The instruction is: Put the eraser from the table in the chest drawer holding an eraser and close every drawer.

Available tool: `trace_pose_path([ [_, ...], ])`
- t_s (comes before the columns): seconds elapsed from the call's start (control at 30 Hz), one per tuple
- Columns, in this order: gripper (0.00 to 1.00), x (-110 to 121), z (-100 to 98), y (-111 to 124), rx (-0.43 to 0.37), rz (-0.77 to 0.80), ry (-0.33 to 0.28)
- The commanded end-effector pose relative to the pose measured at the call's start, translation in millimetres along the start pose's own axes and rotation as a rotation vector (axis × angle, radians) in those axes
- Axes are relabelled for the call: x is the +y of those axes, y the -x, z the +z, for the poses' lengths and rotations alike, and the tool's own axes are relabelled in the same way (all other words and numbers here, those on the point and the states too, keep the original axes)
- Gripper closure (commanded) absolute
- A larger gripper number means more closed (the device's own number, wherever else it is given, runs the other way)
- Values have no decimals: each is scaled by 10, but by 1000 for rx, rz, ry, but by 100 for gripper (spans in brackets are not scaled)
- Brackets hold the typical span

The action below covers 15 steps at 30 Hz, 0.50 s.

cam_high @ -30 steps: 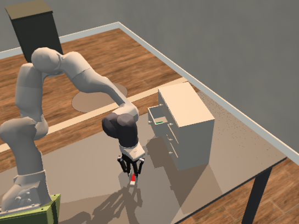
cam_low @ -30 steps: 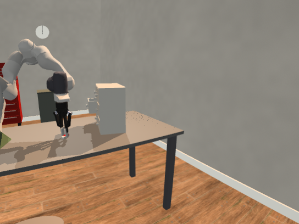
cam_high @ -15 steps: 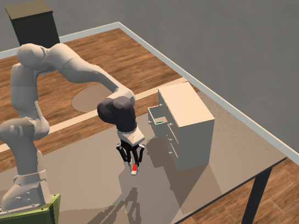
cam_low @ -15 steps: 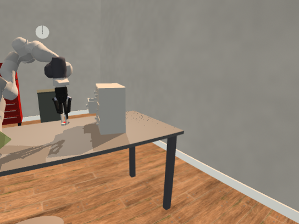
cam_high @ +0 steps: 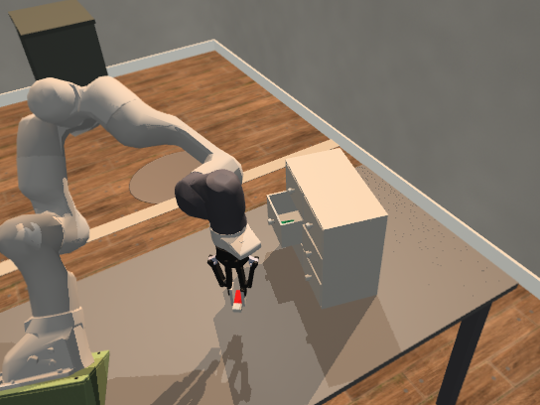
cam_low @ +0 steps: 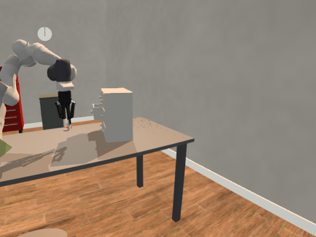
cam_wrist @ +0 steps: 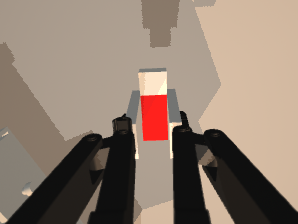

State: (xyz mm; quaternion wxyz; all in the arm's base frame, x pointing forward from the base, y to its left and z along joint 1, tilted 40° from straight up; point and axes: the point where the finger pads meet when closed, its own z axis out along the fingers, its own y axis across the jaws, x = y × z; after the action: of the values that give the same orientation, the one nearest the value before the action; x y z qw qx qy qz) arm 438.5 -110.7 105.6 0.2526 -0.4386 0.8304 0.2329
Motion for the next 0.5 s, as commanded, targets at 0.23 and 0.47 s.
trace_pose_path([
  [0.23,89,29,-15,460,-4,-451,2],
  [0.47,89,48,-17,616,-4,-604,1],
])
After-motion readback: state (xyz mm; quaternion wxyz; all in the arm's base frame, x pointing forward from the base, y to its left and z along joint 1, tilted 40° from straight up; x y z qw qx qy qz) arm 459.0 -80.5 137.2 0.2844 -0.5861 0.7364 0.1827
